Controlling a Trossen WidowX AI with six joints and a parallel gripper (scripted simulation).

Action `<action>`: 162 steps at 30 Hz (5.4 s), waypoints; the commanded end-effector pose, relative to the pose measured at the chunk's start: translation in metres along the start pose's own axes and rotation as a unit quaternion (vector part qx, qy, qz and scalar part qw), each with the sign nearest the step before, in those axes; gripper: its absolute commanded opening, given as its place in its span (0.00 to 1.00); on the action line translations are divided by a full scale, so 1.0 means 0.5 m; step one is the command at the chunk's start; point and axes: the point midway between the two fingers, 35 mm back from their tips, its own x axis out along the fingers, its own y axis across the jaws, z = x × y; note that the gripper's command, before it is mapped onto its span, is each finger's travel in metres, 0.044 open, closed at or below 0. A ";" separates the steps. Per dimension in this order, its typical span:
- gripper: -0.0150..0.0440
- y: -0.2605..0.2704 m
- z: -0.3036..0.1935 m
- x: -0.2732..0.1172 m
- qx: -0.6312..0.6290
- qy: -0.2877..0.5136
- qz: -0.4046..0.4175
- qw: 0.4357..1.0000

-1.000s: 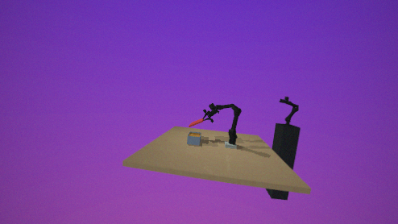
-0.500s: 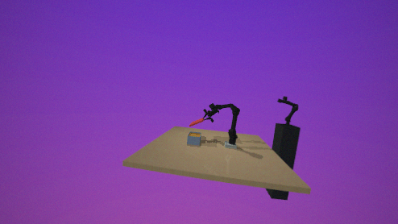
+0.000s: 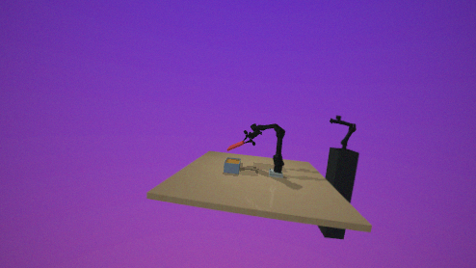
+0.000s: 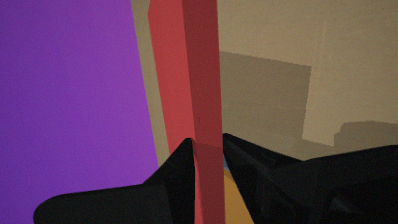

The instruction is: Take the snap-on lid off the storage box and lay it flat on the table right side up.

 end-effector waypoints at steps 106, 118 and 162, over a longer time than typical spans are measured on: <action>0.25 -0.079 0.138 0.058 -0.010 -0.004 0.009 1.000; 0.25 -0.093 0.138 0.070 -0.010 -0.004 0.009 1.000; 0.25 -0.146 0.140 0.116 -0.010 -0.004 0.009 1.000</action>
